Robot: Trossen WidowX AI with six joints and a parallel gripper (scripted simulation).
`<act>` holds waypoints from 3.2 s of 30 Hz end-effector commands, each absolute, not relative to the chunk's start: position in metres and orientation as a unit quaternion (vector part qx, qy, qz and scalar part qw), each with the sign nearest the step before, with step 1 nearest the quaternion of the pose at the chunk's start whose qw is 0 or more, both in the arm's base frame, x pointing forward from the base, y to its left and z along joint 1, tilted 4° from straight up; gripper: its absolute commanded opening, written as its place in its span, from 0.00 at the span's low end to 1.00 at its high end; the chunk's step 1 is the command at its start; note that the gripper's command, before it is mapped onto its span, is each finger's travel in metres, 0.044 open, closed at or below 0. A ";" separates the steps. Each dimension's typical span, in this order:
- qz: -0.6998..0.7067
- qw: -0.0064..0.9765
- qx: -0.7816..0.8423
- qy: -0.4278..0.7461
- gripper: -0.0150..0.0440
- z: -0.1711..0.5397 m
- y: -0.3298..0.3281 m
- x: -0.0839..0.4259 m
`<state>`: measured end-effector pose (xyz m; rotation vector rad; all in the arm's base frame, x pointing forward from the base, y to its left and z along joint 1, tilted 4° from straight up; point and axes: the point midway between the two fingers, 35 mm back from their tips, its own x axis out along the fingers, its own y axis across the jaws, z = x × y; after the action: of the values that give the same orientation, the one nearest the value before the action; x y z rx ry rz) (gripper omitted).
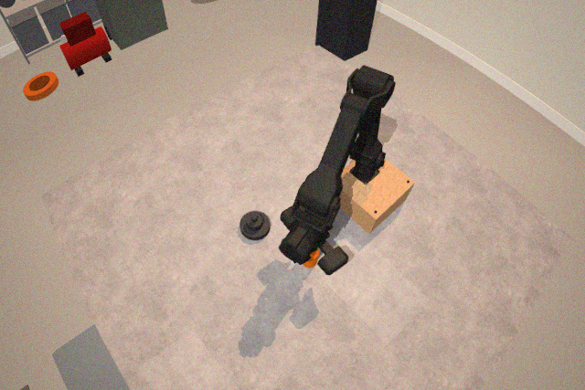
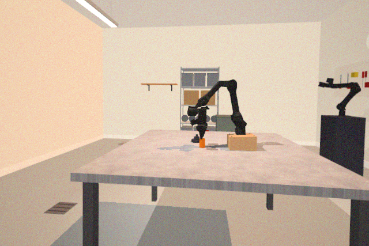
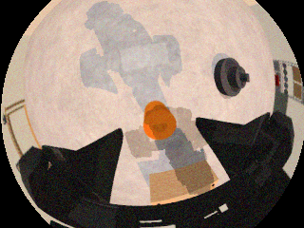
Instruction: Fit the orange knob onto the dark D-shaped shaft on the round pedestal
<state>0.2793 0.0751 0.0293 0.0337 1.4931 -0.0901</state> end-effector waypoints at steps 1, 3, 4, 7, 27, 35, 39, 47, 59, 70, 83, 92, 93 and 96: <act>-0.043 0.733 0.013 0.679 1.00 0.023 0.074 0.280; -0.043 0.733 0.013 0.678 1.00 0.020 0.074 0.280; -0.043 0.733 0.013 0.678 1.00 0.018 0.074 0.280; -0.042 0.733 0.013 0.678 1.00 0.013 0.074 0.281; -0.042 0.733 0.013 0.678 1.00 -0.019 0.073 0.282; -0.042 0.733 0.012 0.678 0.96 -0.027 0.072 0.282; -0.042 0.733 0.012 0.678 0.78 -0.027 0.072 0.282; -0.042 0.733 0.012 0.678 0.52 -0.027 0.072 0.282; -0.029 0.757 0.018 0.652 0.25 0.003 0.078 0.301; -0.036 0.743 0.015 0.668 0.25 0.068 0.083 0.293; -0.042 0.734 0.013 0.678 0.25 0.113 0.081 0.279; -0.046 0.733 0.016 0.678 0.25 0.107 0.060 0.290; -0.046 0.733 0.016 0.678 0.25 0.107 0.058 0.292; -0.045 0.733 0.016 0.678 0.25 0.105 0.050 0.295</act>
<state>0.2911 0.0566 0.1053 0.0351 1.4979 -0.1035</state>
